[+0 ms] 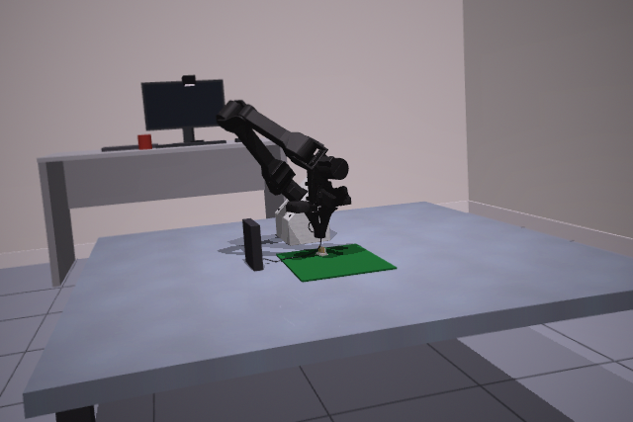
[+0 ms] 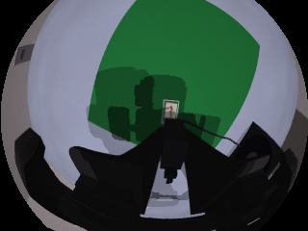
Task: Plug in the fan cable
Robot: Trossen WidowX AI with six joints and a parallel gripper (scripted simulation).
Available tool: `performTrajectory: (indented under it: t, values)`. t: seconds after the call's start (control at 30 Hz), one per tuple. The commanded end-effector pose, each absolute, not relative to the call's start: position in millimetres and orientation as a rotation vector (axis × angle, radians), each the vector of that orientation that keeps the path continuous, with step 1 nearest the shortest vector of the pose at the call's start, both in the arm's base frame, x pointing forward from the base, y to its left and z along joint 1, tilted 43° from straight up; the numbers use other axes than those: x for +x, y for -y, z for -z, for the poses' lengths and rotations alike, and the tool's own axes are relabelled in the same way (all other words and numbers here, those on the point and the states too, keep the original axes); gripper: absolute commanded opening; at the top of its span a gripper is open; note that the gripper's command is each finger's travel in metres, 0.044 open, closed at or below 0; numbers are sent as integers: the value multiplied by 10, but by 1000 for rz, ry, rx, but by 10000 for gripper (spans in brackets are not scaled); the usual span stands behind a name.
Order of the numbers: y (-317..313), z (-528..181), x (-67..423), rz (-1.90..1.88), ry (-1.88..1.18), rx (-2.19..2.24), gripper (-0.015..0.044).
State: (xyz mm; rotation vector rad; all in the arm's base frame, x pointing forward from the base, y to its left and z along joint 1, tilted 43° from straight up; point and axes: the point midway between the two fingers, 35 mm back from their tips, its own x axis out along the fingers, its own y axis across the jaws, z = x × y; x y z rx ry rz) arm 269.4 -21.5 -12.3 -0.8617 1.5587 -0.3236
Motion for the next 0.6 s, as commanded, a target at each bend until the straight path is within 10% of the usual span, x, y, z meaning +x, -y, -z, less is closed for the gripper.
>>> performTrajectory:
  t: [0.0,0.57]
  values:
    - [194,122,2729,323,-1555,-856,0]
    - [347,283,2743,322,-1555,-860,0]
